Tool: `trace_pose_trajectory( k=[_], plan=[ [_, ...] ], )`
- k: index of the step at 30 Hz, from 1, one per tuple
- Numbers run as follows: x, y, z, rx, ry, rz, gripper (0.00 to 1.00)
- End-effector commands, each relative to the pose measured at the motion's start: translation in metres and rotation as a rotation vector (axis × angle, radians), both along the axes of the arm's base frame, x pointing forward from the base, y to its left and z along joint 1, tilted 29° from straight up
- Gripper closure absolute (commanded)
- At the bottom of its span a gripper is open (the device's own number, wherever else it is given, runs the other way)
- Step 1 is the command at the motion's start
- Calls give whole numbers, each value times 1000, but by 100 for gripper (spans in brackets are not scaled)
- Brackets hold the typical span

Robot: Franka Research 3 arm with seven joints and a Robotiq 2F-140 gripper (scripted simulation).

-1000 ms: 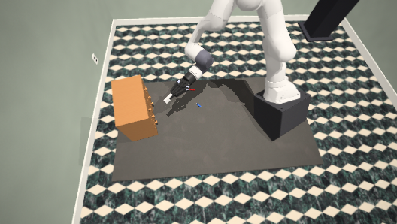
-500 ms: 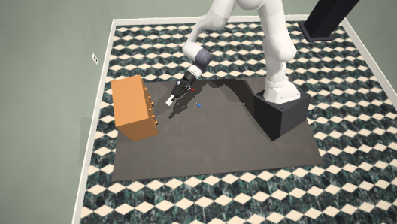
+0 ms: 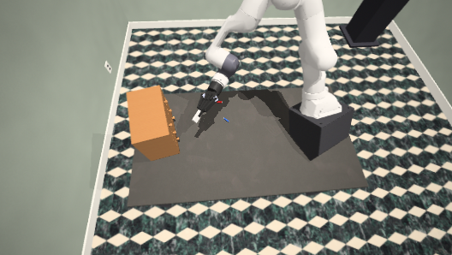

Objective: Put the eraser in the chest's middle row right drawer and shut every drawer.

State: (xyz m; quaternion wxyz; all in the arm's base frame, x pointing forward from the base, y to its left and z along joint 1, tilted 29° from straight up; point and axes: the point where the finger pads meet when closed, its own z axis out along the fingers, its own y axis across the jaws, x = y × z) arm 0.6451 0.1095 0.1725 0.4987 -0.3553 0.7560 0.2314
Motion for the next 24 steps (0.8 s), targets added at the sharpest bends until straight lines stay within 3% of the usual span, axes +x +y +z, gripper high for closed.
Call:
trace_pose_trajectory(
  k=[1,24],
  plan=[
    [-7,8,-1,39,99,6,90],
    [-43,26,-12,-2,311,98,90]
  ],
)
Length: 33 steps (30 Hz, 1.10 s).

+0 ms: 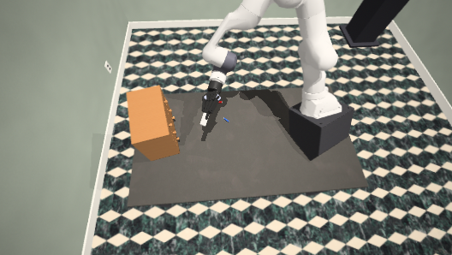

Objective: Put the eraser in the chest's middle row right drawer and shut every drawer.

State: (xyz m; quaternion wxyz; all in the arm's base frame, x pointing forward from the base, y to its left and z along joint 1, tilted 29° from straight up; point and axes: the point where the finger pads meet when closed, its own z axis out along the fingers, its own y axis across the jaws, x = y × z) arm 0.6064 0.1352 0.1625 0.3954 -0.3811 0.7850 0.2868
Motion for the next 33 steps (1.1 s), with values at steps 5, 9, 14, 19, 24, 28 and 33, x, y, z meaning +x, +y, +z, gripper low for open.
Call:
trace_pose_trajectory(
  k=[5,9,14,19,24,28,33],
  plan=[
    [-12,2,-4,0,143,-13,90],
    [-19,3,-7,-20,186,-2,90],
    [-28,3,-10,-50,239,8,90],
    [-33,2,-12,-69,271,13,90],
    [-41,0,-15,-105,322,17,90],
    [-47,-3,-17,-137,361,17,90],
    [-54,-7,-20,-179,408,13,90]
  ],
)
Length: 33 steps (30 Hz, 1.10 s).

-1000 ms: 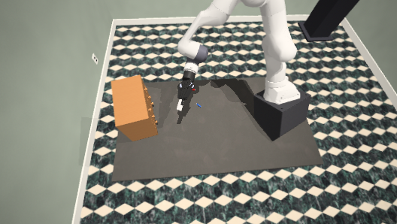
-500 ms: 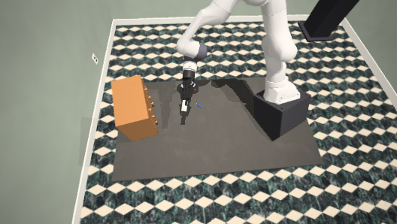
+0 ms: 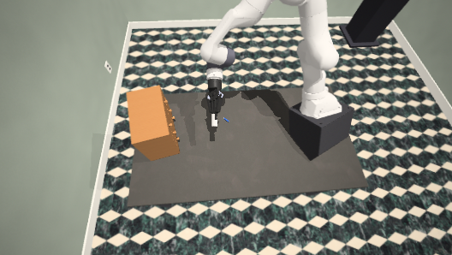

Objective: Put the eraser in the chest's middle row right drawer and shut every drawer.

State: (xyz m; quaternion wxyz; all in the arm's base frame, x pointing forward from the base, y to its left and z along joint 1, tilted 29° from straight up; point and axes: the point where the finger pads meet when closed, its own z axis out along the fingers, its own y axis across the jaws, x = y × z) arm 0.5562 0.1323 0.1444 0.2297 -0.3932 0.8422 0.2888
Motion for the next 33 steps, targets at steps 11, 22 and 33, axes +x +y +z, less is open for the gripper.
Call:
trace_pose_trajectory(
  k=[11,22,33],
  plan=[
    [-15,-15,-6,-113,173,-76,90],
    [-23,-29,-8,-207,231,-100,90],
    [-28,-48,-9,-326,283,-143,90]
  ],
)
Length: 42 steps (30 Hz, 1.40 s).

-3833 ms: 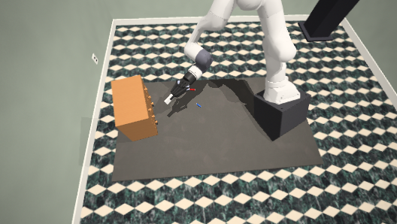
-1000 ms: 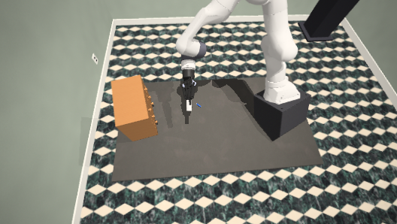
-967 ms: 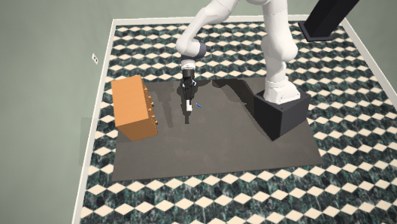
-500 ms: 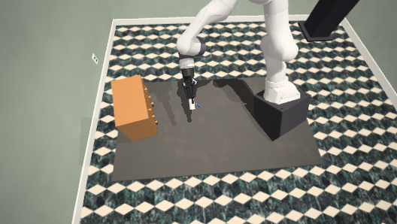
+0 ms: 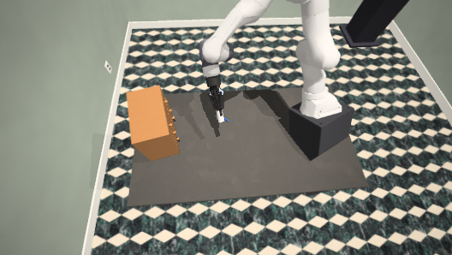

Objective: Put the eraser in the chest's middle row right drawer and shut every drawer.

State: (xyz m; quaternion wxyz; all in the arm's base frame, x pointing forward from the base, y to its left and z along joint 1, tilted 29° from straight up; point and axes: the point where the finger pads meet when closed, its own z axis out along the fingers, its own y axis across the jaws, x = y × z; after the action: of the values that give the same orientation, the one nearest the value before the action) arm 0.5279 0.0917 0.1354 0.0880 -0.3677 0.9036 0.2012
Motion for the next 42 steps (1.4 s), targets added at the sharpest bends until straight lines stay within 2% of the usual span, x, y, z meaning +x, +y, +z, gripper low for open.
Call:
trace_pose_trajectory(
  k=[1,3,18,20,35,42],
  plan=[
    [-1,-9,0,-62,60,-100,90],
    [-1,-9,0,-62,60,-100,90],
    [-1,-38,5,-226,86,-166,90],
    [-1,-38,5,-226,86,-166,90],
    [4,-67,15,-376,76,-242,90],
    [7,-75,20,-421,66,-268,90]
  ],
)
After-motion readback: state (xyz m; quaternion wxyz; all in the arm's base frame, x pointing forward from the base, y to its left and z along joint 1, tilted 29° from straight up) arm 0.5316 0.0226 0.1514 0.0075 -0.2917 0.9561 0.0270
